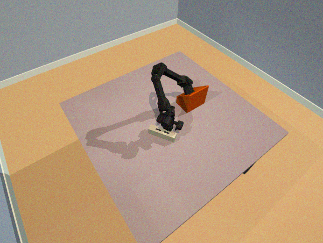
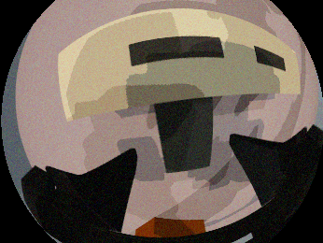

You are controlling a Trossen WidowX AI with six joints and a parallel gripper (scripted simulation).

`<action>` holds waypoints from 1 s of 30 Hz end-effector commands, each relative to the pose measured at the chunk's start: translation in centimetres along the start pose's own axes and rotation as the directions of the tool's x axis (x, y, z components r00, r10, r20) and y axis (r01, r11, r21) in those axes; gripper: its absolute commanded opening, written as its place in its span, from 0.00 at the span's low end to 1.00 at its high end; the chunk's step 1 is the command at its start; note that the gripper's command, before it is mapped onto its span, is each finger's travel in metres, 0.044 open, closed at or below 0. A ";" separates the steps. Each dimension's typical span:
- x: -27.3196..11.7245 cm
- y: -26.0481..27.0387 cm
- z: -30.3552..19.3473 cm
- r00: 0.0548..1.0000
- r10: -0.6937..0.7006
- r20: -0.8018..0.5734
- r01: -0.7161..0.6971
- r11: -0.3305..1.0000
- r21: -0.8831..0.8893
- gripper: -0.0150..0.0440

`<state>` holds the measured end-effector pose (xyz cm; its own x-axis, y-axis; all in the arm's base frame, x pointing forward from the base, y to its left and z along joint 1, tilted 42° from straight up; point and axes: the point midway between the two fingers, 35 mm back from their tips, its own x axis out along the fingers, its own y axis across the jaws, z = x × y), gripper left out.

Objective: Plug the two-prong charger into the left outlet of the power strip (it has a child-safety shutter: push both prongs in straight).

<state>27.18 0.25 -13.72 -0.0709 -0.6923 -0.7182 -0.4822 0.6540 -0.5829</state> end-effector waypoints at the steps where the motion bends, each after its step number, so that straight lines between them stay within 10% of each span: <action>1: 0.1 0.1 -0.5 1.000 0.005 0.000 -0.005 1.000 -0.004 1.00; 30: 0.3 0.0 -3.6 1.000 0.005 -0.002 -0.005 1.000 -0.005 1.00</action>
<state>24.40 -0.89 -12.68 -0.0732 -0.6919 -0.7183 -0.4834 0.6546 -0.5813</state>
